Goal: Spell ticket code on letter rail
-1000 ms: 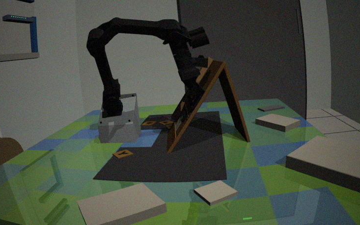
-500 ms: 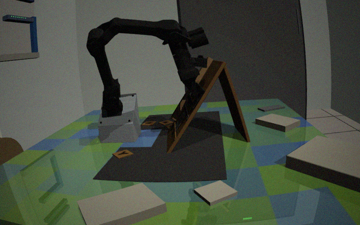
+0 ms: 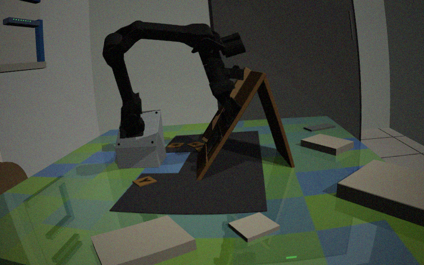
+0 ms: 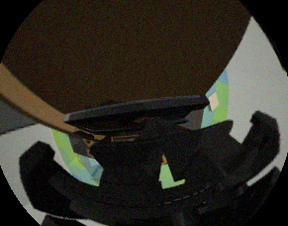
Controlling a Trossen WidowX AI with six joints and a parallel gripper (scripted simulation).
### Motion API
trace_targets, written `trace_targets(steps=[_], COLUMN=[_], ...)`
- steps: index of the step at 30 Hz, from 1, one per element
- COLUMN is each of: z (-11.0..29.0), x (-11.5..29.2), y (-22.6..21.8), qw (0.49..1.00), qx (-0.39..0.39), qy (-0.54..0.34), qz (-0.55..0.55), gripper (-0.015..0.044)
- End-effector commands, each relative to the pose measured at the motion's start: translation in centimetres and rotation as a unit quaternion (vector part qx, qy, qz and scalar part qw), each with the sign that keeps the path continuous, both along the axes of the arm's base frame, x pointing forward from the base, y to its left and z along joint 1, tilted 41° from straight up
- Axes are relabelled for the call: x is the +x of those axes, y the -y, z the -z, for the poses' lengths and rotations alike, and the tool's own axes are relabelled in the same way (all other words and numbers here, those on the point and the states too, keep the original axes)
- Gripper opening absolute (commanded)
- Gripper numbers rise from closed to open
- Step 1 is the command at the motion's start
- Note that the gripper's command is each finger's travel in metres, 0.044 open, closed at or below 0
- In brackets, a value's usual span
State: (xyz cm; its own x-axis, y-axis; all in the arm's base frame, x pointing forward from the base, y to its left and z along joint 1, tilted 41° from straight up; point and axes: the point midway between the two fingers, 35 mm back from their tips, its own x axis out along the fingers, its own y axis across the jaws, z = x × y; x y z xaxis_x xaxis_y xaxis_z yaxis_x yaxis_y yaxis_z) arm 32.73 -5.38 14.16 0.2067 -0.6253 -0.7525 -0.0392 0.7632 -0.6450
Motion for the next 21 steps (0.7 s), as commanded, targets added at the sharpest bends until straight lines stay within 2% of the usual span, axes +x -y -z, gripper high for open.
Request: trace_targets(steps=[1, 21], z=[0.2, -0.7], x=[0.0, -1.3], y=[-0.1, -0.7], qw=[1.0, 1.0], qx=[0.0, 0.0], qy=[0.001, 0.0], qz=[0.001, 0.001], gripper=[0.0, 0.0])
